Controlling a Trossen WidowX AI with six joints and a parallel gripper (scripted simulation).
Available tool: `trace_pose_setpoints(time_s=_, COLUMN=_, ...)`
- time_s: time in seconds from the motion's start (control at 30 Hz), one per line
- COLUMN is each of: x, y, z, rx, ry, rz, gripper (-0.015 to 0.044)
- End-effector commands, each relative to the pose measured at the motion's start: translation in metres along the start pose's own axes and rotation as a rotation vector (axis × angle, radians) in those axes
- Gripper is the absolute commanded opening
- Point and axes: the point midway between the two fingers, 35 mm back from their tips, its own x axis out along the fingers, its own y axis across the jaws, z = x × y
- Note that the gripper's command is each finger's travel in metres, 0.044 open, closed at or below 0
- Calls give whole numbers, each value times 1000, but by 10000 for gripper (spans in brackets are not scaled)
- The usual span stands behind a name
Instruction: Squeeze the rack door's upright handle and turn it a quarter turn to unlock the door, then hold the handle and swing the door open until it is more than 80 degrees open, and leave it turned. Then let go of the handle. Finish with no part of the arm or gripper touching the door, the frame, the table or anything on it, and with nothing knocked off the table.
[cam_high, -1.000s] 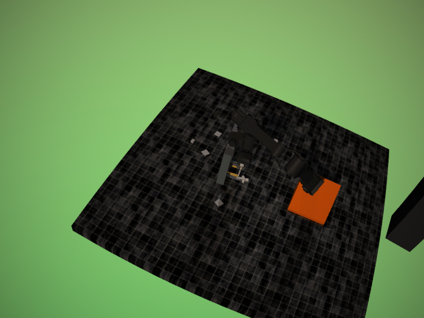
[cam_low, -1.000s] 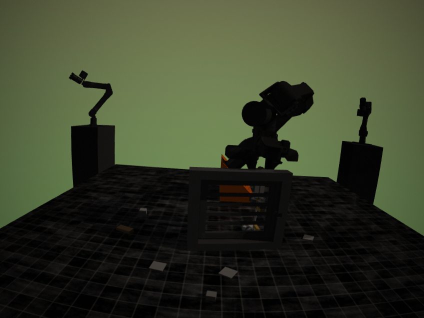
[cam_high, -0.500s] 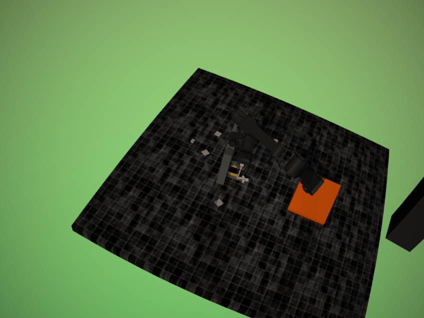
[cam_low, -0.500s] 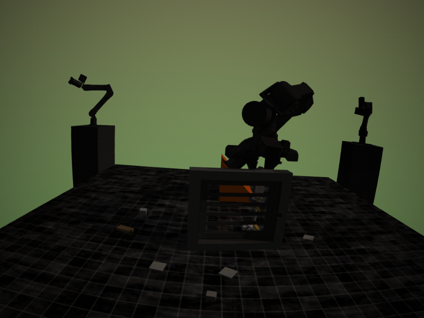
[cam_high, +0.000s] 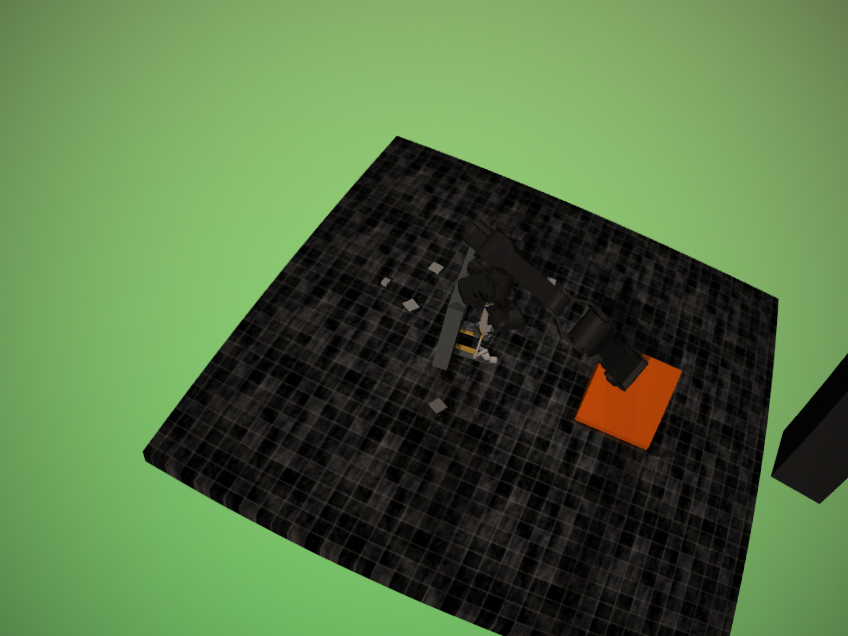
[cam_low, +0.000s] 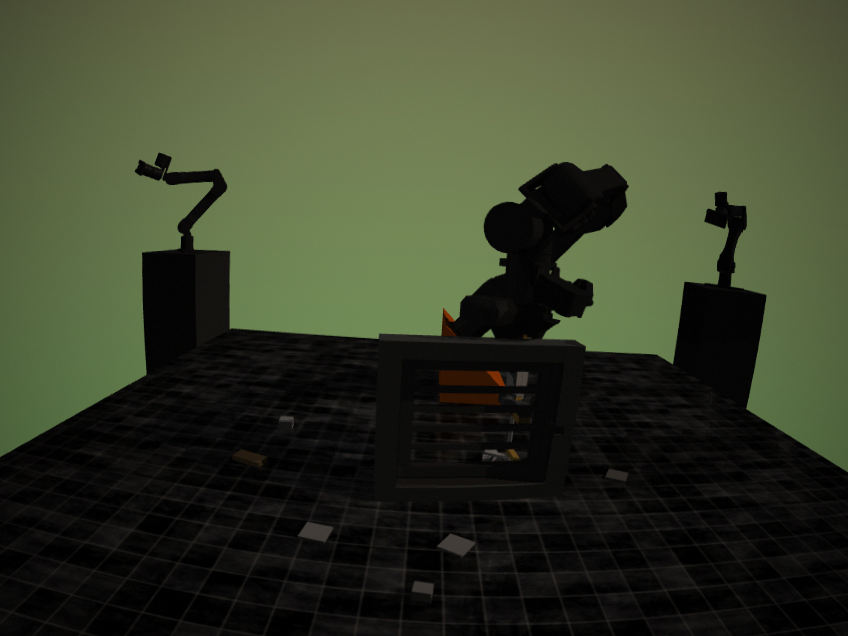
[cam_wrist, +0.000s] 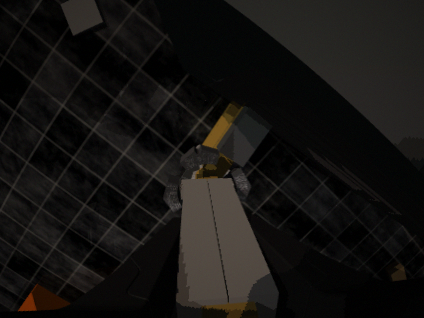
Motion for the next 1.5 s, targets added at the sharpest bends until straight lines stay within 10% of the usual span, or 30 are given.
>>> trace_pose_setpoints(time_s=0.0, x=0, y=0, z=0, rx=-209, ry=0, rz=-1, gripper=21)
trace_pose_setpoints(time_s=0.73, x=0, y=0, z=0, rx=-1284, ry=0, rz=-1, gripper=21)
trace_pose_setpoints(time_s=1.17, x=0, y=0, z=0, rx=-1317, ry=0, rz=-1, gripper=21)
trace_pose_setpoints(time_s=1.47, x=0, y=0, z=0, rx=-1317, ry=0, rz=-1, gripper=258)
